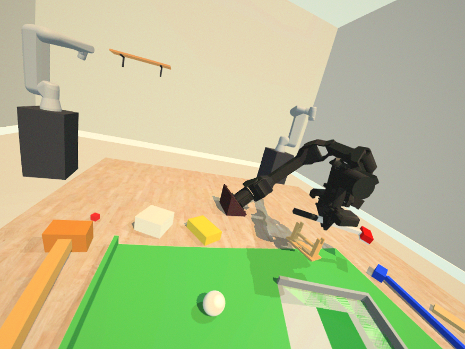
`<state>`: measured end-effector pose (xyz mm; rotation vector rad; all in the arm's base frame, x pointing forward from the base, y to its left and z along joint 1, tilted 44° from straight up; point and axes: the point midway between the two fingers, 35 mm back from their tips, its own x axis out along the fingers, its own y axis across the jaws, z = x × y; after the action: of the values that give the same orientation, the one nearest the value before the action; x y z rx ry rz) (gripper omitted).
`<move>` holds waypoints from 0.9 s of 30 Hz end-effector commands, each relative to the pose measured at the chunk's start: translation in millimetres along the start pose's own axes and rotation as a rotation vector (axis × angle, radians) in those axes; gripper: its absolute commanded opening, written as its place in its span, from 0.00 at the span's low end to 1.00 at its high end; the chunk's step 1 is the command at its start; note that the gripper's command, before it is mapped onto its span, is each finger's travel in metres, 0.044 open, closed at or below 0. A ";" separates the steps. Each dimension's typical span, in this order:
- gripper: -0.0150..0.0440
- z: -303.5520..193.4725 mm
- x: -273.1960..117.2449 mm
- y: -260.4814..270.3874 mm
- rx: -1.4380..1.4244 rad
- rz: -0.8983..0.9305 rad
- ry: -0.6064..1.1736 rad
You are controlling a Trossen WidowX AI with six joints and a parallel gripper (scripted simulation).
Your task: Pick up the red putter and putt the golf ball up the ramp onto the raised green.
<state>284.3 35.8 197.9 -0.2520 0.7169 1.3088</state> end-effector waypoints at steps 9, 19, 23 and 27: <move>0.25 -55.6 -18.9 -46.4 0.412 -0.029 -0.096; 0.25 -112.2 -34.9 -72.8 0.766 -0.030 -0.199; 0.25 -135.3 -40.6 -79.8 0.911 -0.021 -0.247; 0.25 -158.9 -45.9 -84.9 1.054 -0.008 -0.300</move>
<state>307.2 -97.1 93.9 0.6783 1.0339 0.8389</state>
